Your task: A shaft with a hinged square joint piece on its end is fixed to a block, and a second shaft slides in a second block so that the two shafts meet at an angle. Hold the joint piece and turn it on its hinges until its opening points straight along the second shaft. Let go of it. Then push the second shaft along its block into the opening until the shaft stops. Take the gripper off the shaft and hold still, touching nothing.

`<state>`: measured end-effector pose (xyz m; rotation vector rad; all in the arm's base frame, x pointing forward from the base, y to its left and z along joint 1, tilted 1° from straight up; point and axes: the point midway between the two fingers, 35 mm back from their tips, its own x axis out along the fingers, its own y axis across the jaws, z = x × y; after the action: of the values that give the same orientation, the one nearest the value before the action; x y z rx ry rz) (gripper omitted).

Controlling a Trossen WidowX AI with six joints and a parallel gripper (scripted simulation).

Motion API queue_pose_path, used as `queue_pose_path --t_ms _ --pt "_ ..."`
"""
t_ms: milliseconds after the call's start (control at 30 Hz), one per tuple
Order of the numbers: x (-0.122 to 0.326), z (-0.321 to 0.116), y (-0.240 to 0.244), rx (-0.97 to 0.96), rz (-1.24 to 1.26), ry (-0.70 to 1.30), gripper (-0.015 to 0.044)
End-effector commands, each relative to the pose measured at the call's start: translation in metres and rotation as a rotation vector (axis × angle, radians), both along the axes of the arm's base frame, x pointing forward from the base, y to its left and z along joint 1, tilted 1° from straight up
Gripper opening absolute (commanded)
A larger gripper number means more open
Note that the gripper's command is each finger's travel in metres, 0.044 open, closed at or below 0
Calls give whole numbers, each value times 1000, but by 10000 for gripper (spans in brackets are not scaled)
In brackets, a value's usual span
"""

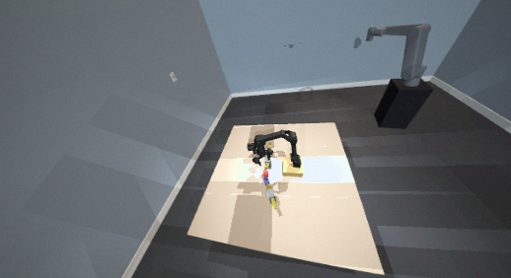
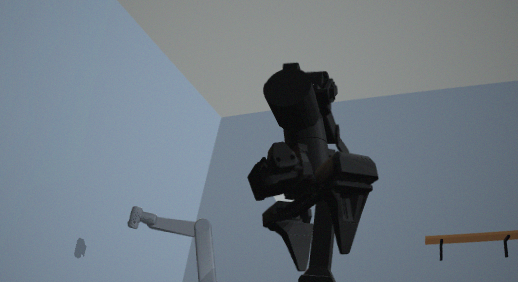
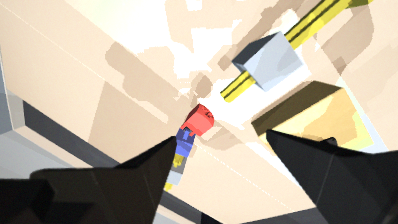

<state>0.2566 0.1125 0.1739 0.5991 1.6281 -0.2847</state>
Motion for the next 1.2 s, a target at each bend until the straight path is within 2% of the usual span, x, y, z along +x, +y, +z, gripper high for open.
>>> queue_pose_path --t_ms 0,700,1167 --pt "0 -7 -7 43 -138 49 440" --pt "3 -28 -44 253 -784 284 440" --pt "7 -29 -51 253 -763 260 440"
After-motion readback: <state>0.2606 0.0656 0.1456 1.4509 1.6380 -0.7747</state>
